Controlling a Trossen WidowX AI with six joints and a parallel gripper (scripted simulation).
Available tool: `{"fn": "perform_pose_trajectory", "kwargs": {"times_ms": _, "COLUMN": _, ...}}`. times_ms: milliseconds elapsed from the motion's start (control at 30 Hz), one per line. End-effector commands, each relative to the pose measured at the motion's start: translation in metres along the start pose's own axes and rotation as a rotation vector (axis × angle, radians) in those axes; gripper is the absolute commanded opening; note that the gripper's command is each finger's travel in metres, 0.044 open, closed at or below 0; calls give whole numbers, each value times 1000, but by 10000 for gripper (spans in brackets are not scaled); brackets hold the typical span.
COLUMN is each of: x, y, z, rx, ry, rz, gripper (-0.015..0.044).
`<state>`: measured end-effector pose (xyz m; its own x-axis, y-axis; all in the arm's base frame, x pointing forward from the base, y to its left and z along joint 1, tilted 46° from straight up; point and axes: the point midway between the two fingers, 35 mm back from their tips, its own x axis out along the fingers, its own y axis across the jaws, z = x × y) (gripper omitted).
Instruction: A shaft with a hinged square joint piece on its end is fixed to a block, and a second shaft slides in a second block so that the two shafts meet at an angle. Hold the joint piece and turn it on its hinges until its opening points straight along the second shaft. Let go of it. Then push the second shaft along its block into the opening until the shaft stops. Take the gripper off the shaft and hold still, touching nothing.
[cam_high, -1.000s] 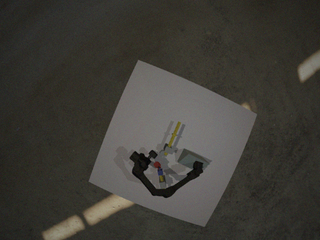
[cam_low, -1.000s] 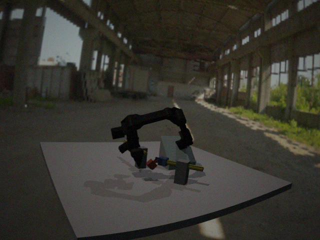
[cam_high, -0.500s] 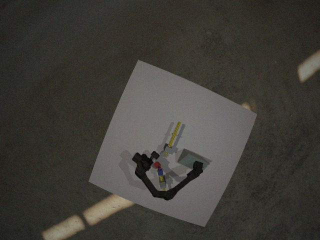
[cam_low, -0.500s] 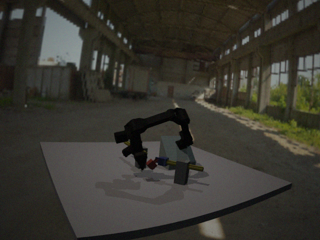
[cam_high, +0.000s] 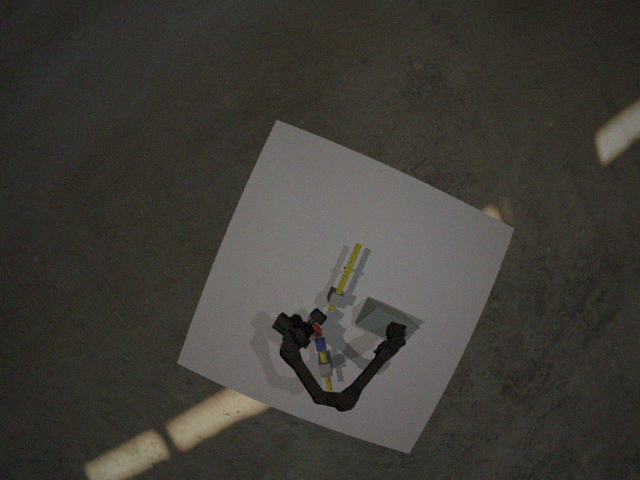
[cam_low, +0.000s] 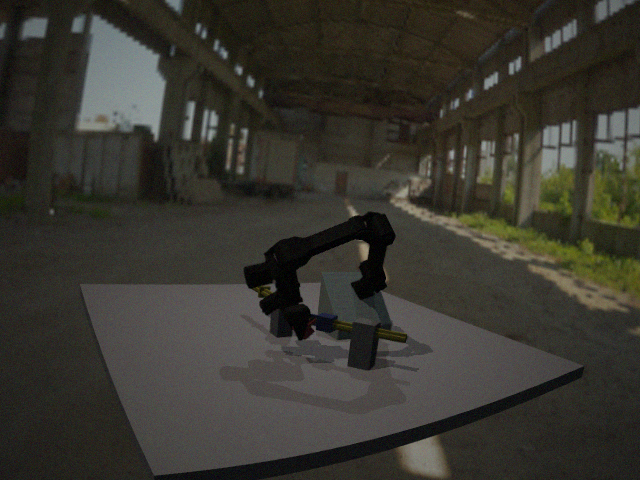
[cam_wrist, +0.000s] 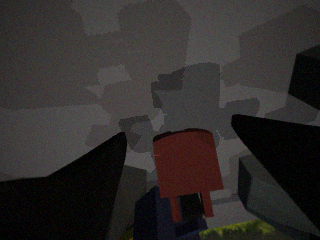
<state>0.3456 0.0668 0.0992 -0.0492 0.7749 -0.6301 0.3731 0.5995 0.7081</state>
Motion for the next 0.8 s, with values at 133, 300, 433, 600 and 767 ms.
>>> {"fn": "perform_pose_trajectory", "kwargs": {"times_ms": 133, "x": 5, "y": 0, "z": -10, "rx": 3, "ry": 0, "rz": 6, "gripper": 440}}
{"fn": "perform_pose_trajectory", "kwargs": {"times_ms": 300, "x": 13, "y": 0, "z": -9, "rx": 3, "ry": -1, "rz": 6, "gripper": 440}}
{"fn": "perform_pose_trajectory", "kwargs": {"times_ms": 433, "x": 19, "y": 1, "z": -10, "rx": 3, "ry": 0, "rz": 6, "gripper": 440}}
{"fn": "perform_pose_trajectory", "kwargs": {"times_ms": 600, "x": 27, "y": 1, "z": -10, "rx": 3, "ry": 0, "rz": 6, "gripper": 440}}
{"fn": "perform_pose_trajectory", "kwargs": {"times_ms": 767, "x": 33, "y": 1, "z": -10, "rx": 3, "ry": 0, "rz": 7, "gripper": 440}}
